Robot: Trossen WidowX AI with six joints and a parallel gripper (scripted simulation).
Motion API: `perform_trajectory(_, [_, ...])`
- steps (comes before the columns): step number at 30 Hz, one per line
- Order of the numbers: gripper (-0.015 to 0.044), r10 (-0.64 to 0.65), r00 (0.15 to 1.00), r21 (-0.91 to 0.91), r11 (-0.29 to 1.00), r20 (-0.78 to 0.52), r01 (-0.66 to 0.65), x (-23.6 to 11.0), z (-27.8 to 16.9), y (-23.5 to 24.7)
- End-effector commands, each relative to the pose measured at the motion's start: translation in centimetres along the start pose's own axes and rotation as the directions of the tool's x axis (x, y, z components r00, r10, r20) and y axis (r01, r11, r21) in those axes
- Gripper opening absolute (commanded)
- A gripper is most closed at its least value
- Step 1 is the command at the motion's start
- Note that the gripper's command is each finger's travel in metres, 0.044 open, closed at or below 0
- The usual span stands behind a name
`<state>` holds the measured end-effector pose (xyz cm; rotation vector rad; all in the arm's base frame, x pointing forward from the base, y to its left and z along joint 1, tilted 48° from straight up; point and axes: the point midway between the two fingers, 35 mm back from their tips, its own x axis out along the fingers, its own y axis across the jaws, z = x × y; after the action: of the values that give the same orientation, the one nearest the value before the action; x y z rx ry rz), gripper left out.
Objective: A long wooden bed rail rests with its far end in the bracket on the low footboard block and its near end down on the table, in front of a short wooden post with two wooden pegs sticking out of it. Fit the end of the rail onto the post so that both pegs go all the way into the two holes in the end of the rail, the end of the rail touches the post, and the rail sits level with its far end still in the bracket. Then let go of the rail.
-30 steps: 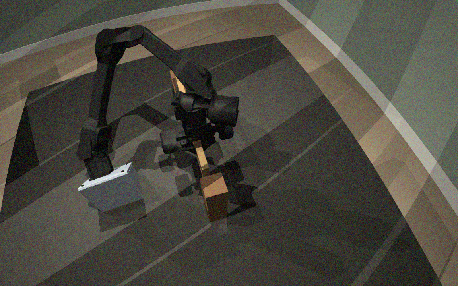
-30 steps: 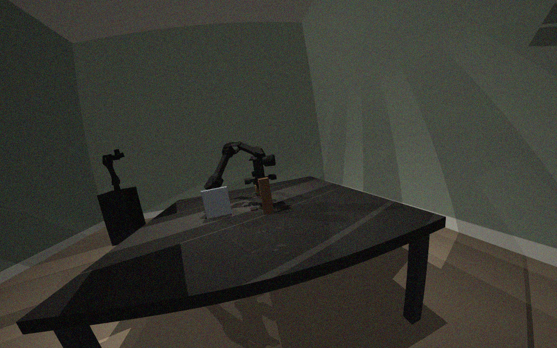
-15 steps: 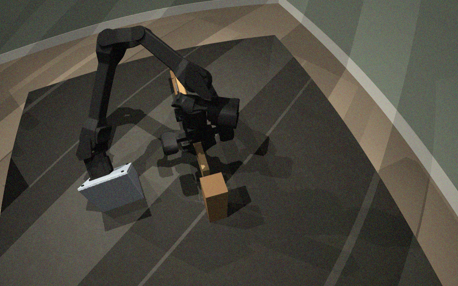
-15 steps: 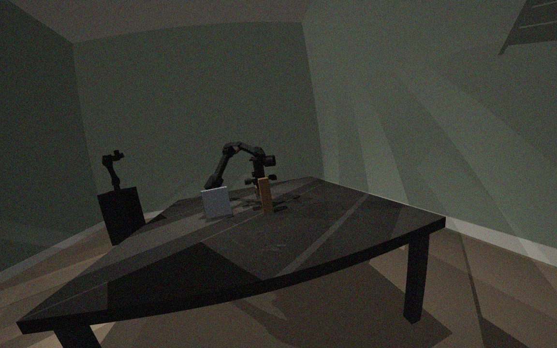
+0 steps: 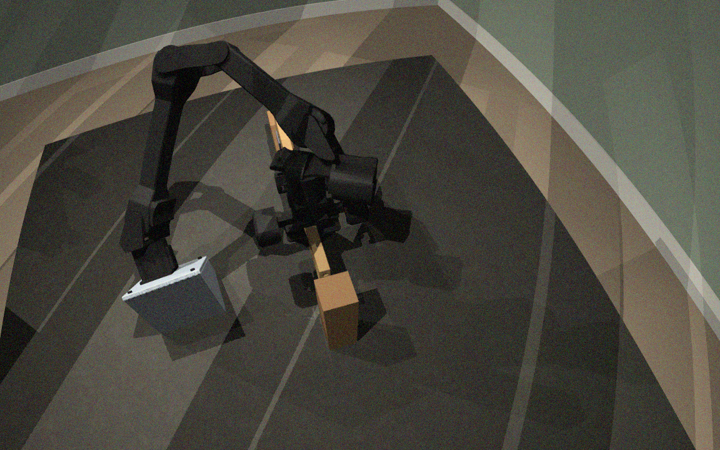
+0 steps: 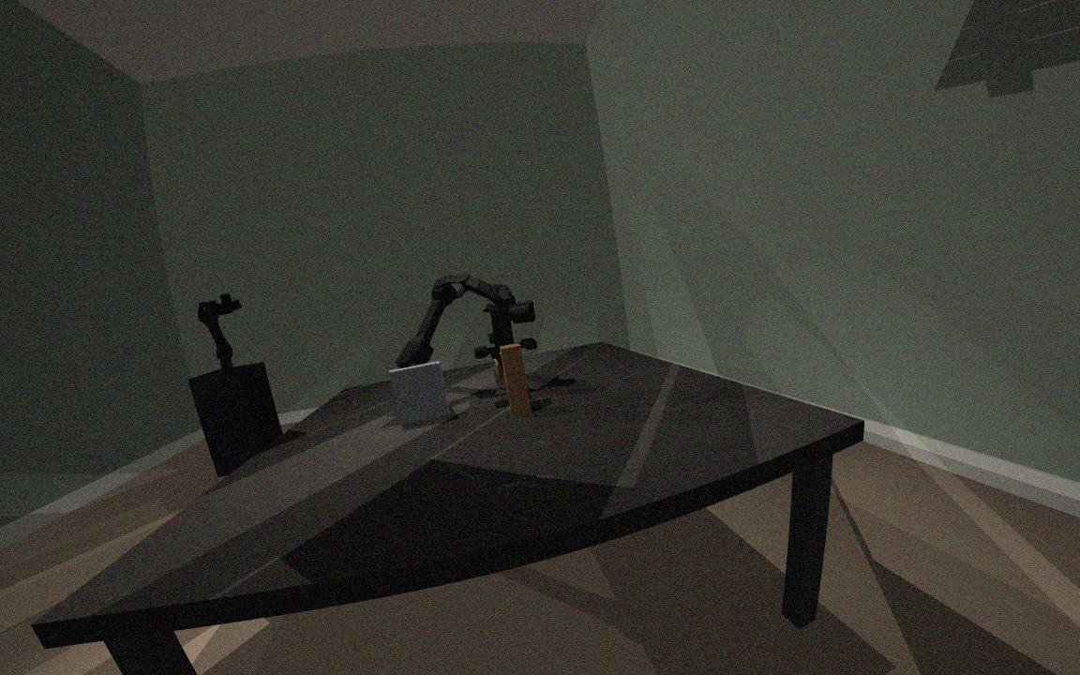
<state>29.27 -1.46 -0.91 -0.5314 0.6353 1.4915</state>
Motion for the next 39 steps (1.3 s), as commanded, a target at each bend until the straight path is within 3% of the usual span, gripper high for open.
perform_trajectory(1, [0.0000,-0.006,1.000,-0.002,1.000,-0.004,0.006,-0.3,-0.3,-0.2])
perform_trajectory(39, [0.0000,-0.006,1.000,-0.002,1.000,-0.005,0.006,-0.2,-1.4,-0.3])
